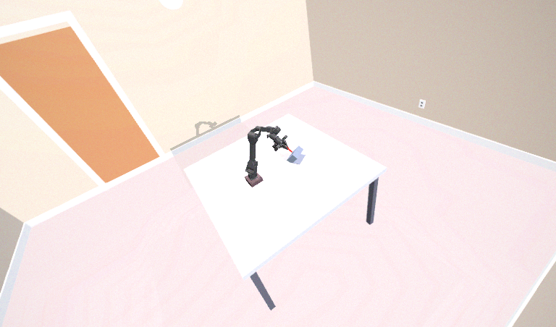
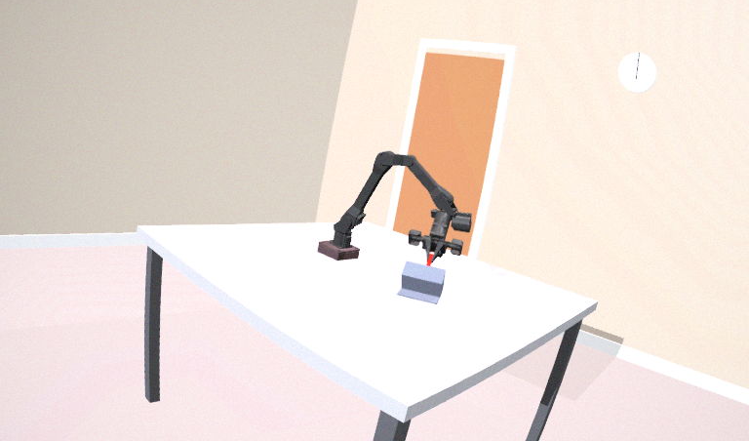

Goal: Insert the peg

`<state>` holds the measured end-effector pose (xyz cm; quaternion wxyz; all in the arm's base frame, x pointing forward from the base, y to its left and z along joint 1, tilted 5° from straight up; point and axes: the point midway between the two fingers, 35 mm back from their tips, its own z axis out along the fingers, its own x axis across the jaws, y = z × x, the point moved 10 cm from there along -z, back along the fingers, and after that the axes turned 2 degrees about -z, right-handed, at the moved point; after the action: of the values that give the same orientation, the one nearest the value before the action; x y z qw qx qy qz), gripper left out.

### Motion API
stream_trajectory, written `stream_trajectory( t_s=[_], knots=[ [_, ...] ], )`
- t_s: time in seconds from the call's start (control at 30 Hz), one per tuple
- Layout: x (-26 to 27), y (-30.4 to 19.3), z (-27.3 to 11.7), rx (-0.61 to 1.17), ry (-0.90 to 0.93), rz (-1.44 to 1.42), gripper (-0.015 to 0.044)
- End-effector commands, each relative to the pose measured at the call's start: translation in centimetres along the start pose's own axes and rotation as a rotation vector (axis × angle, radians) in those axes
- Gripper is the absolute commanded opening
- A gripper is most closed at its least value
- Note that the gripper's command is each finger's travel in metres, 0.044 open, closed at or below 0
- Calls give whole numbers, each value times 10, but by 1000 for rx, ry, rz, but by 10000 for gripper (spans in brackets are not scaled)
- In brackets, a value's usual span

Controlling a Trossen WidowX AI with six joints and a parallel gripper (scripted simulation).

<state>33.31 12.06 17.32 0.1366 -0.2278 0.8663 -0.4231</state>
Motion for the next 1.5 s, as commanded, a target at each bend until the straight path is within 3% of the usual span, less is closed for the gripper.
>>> stream_trajectory(
  t_s=[0.0, 1.47],
  knots=[
    [0, 0, 0, 0, 0, 4, 0],
    [1, 0, 28, 2, 0, 4, 0]
  ],
)
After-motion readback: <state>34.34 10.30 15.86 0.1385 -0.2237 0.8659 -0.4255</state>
